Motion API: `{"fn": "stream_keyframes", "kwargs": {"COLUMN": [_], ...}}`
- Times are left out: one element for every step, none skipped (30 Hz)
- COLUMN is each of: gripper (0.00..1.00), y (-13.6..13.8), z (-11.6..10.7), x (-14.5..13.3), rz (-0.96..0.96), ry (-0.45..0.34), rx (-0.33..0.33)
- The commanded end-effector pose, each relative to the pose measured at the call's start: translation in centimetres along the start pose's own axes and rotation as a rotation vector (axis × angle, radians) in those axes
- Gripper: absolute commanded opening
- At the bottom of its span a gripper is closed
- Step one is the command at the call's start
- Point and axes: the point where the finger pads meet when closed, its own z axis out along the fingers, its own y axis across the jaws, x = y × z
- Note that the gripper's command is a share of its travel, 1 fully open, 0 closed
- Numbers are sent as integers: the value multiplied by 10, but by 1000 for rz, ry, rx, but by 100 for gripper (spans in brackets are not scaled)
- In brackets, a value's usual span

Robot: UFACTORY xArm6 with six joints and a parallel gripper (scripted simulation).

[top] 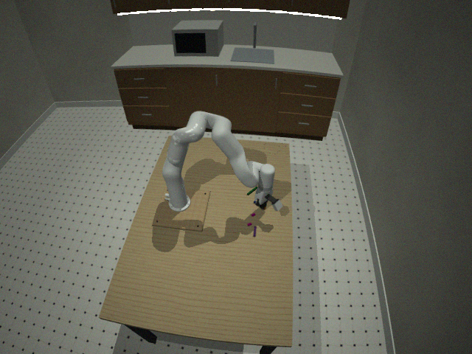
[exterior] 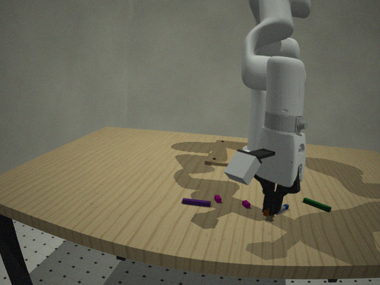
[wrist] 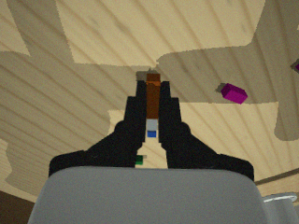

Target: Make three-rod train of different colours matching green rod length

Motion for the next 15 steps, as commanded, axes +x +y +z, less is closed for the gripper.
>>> {"fn": "stream_keyframes", "kwargs": {"gripper": [4,4,4,4,4,4,4,4,4,4,4,4,4,4,4], "y": [-1,-1,-1,-1,-1,-1,-1,-1,-1,-1,-1,-1,-1,-1,-1], "z": [-2,-2,-2,-1,-1,-1,-1,-1,0,0,1,2,2,3,4], "x": [1,1,1,1,1,1,1,1,1,1,1,1,1,1,1], "rz": [0,0,0,0,0,0,0,0,0,0,0,0,0,0,0], "ry": [3,3,3,3,3,3,3,3,3,3,3,3,3,3,3], "rx": [3,3,3,3,3,3,3,3,3,3,3,3,3,3,3]}}
